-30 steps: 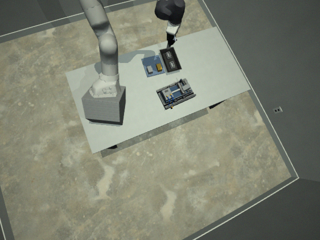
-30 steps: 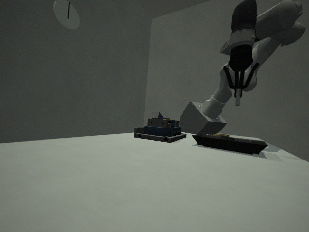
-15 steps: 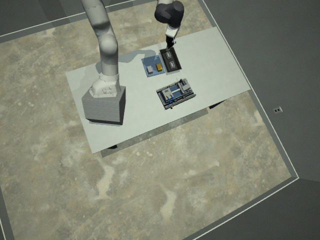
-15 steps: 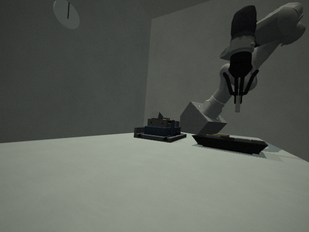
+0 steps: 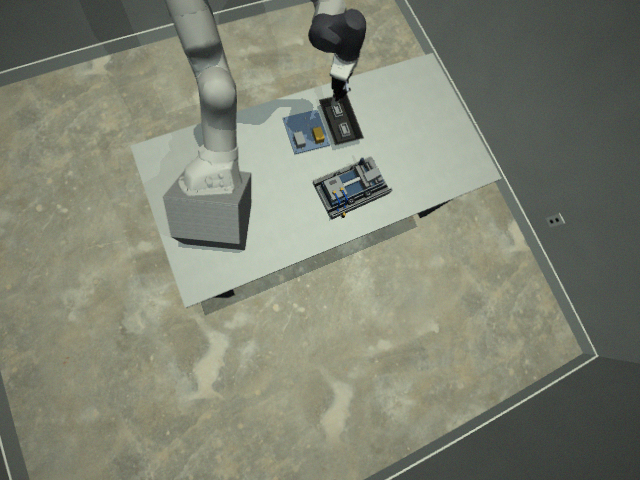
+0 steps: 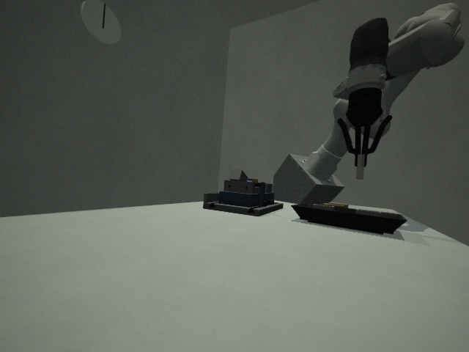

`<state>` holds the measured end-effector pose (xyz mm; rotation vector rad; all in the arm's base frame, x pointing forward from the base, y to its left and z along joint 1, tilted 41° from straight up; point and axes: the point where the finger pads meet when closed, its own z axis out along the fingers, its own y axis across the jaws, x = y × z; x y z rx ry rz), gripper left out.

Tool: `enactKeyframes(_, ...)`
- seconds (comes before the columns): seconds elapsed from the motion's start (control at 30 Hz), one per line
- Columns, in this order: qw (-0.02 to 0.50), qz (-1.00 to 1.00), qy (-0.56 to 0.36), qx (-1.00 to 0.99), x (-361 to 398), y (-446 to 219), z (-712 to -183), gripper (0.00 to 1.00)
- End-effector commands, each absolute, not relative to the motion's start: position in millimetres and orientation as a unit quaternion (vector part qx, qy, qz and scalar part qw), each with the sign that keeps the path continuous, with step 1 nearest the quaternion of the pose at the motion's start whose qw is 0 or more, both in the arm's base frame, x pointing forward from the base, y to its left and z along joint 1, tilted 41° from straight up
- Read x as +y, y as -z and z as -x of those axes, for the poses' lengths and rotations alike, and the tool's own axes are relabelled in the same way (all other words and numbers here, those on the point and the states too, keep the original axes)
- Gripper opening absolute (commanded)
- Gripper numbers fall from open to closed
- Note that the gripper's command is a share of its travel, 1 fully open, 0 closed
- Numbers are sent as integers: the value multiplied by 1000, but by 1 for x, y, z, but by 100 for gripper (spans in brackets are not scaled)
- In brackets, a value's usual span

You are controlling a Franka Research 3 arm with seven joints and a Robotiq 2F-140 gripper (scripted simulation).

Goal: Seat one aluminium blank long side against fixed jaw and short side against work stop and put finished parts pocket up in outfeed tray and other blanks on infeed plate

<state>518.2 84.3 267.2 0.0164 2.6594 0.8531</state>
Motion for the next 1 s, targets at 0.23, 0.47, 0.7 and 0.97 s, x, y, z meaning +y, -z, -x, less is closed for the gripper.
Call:
enactKeyframes(0.23, 179, -2, -298, 938, 89, -260, -524, 0)
enactKeyframes(0.47, 179, -2, -298, 938, 90, -258, -524, 0)
enactKeyframes(0.7, 179, -2, -298, 938, 90, -257, -525, 0)
enactKeyframes(0.97, 179, -2, -298, 938, 90, -257, -525, 0)
